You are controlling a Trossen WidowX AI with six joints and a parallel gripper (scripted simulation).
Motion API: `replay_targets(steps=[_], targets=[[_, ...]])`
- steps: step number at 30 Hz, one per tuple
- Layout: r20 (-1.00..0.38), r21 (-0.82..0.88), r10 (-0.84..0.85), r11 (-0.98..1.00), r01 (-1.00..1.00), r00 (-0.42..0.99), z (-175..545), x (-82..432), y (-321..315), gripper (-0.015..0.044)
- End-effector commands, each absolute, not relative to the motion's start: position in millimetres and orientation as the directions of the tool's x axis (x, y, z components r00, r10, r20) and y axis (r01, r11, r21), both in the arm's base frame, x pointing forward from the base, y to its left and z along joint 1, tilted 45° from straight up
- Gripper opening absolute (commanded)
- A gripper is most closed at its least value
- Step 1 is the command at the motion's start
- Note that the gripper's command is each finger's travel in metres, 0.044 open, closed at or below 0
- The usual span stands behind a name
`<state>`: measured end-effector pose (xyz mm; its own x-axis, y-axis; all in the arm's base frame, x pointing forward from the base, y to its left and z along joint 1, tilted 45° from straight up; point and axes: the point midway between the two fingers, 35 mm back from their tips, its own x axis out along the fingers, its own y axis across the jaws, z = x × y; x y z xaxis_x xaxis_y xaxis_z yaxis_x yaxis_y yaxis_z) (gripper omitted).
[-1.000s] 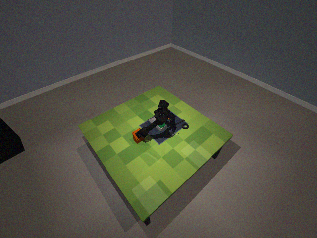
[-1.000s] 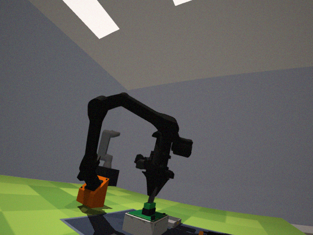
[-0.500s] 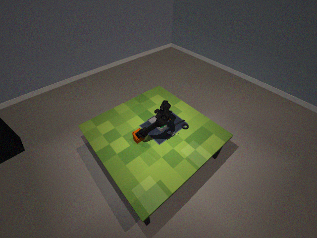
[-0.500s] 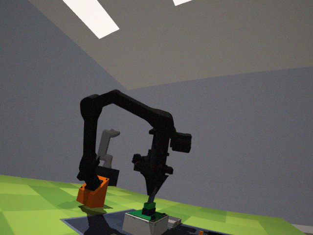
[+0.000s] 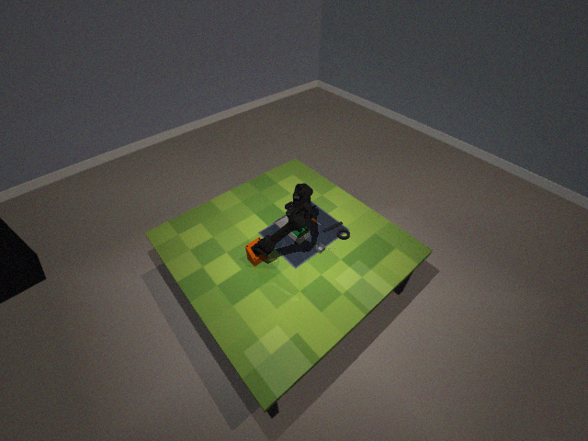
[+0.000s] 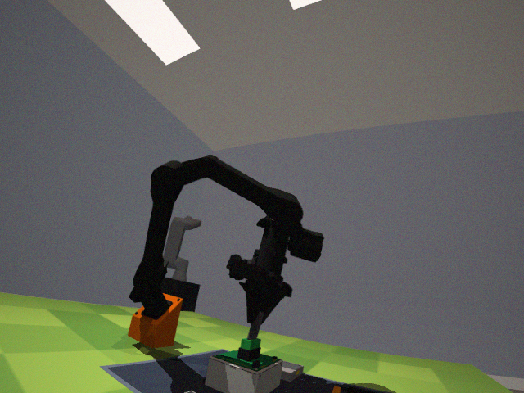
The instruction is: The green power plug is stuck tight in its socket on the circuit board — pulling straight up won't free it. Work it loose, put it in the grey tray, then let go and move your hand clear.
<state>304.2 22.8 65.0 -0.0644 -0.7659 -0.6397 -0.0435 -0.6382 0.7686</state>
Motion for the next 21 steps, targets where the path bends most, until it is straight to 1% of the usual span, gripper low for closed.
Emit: replay_targets(steps=[1,4,10,13,17,21], targets=[[-0.618,0.786,-0.786,-0.617,-0.027,-0.023,70,305,40,0.0],[-0.656,0.755,-0.755,-0.655,-0.028,-0.021,73,305,38,0.0],[-0.773,0.634,-0.634,-0.773,-0.031,-0.016,85,305,29,0.0],[-0.803,0.595,-0.595,-0.803,-0.031,-0.015,88,305,26,0.0],[-0.791,0.612,-0.611,-0.791,-0.031,-0.016,88,305,28,0.0],[-0.717,0.697,-0.697,-0.716,-0.029,-0.019,81,305,36,0.0]])
